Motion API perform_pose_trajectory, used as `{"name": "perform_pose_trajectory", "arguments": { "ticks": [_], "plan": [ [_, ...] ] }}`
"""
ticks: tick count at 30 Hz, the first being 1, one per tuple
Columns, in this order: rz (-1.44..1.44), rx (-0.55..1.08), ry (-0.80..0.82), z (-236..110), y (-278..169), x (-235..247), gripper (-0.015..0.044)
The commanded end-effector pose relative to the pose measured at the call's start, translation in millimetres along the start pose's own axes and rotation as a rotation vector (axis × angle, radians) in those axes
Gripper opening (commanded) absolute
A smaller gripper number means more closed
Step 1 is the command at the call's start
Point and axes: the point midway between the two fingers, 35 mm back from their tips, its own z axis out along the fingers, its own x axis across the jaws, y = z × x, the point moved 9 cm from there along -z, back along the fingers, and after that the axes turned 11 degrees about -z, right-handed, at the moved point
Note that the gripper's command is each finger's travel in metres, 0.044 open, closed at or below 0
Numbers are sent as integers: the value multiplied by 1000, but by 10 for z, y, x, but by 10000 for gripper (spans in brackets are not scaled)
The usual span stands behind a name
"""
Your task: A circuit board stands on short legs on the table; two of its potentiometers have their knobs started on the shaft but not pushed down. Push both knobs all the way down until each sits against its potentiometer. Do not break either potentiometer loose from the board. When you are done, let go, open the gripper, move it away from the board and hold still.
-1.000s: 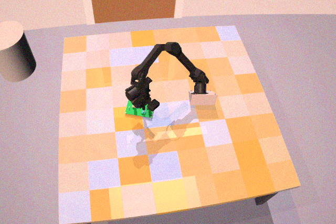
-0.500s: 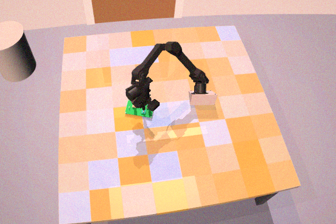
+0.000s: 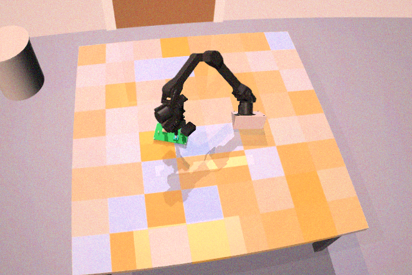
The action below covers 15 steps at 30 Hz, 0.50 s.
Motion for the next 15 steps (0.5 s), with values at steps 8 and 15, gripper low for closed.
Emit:
{"name": "perform_pose_trajectory", "arguments": {
  "ticks": [8,15],
  "plan": [
    [6,23,5,215,10,-28,0],
    [6,23,5,249,9,-28,0]
  ]
}}
